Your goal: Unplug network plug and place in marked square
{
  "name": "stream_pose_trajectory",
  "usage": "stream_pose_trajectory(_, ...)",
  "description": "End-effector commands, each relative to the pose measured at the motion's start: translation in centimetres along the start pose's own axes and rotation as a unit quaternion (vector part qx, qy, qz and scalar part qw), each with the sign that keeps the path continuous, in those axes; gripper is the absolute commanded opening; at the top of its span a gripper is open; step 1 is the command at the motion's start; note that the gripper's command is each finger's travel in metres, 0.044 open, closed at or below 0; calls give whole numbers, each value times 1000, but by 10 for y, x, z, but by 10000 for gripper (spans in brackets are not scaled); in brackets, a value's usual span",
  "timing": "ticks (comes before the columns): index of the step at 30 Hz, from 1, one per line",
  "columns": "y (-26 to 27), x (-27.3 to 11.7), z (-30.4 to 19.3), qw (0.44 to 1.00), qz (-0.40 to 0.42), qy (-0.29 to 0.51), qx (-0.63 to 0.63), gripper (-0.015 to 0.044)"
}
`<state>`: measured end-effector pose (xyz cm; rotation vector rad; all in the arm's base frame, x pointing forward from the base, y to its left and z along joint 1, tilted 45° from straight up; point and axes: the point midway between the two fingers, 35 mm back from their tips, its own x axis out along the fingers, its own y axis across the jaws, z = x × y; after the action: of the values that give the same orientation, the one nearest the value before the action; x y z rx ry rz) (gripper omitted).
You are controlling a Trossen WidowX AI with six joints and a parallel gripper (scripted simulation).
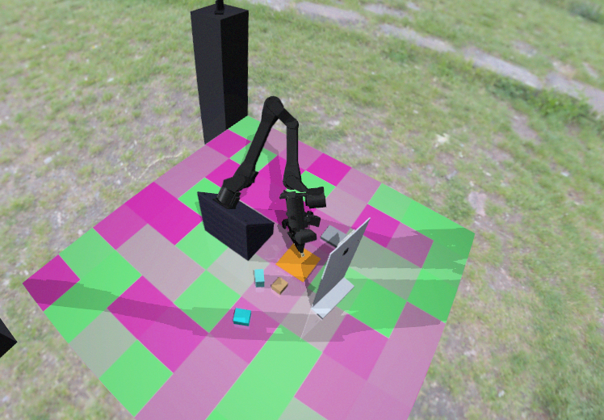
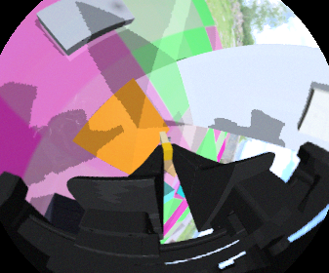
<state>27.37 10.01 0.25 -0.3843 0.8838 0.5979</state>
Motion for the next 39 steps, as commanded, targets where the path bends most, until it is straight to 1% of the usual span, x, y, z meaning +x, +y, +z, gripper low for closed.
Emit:
stream_pose_trajectory(1, 2, 4, 0, 1000, 1, 1, 1, 0)
stream_pose_trajectory(39, 27, 37, 0, 1000, 1, 0, 1, 0)
